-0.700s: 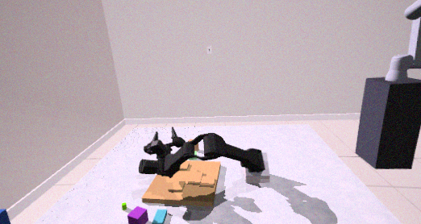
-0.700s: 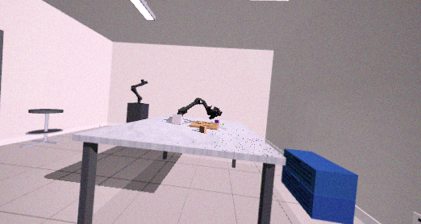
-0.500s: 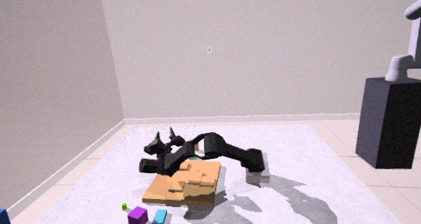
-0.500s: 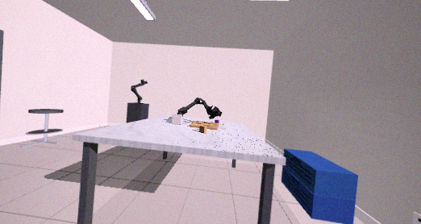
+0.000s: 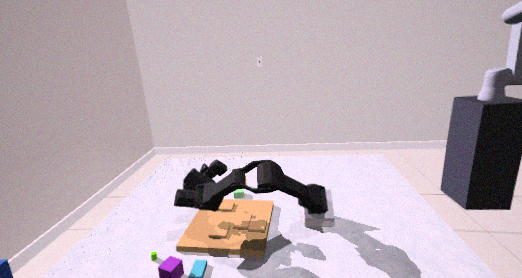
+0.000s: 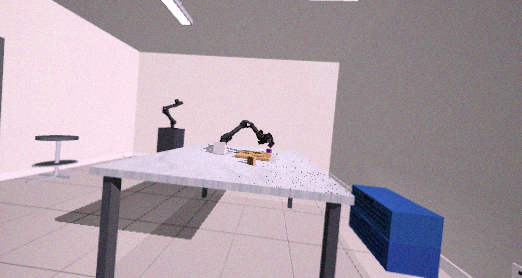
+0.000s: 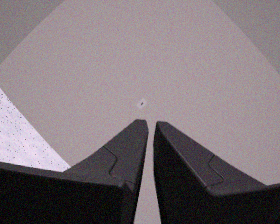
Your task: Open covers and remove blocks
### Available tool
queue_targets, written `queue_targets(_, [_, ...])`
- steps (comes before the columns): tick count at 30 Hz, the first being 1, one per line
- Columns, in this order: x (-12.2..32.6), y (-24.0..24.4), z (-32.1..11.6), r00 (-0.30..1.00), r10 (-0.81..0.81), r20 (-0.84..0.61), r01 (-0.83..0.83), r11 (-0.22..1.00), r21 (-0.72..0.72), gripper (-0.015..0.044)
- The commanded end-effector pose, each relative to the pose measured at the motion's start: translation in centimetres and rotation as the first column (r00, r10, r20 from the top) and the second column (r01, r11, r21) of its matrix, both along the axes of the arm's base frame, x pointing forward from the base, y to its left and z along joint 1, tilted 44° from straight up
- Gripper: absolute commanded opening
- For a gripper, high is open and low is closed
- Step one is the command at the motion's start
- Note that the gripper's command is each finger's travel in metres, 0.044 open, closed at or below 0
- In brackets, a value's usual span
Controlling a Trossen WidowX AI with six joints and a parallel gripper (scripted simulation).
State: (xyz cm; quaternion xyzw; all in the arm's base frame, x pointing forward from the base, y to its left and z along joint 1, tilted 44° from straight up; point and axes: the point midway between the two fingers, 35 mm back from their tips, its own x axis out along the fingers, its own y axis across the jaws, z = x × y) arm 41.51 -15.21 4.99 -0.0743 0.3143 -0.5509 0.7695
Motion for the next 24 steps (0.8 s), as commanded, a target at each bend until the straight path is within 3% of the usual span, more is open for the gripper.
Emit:
queue_targets(1, [-0.1, 0.4, -0.9, 0.994, 0.073, -0.079, -0.065, 0.992, 0.105, 0.0000])
queue_targets(13, [-1.3, 2.0, -3.1, 0.937, 0.273, -0.218, -0.173, 0.905, 0.390, 0.0000])
queue_targets(24, [-3.3, 4.6, -3.9, 0.861, 0.453, -0.233, -0.213, 0.736, 0.642, 0.0000])
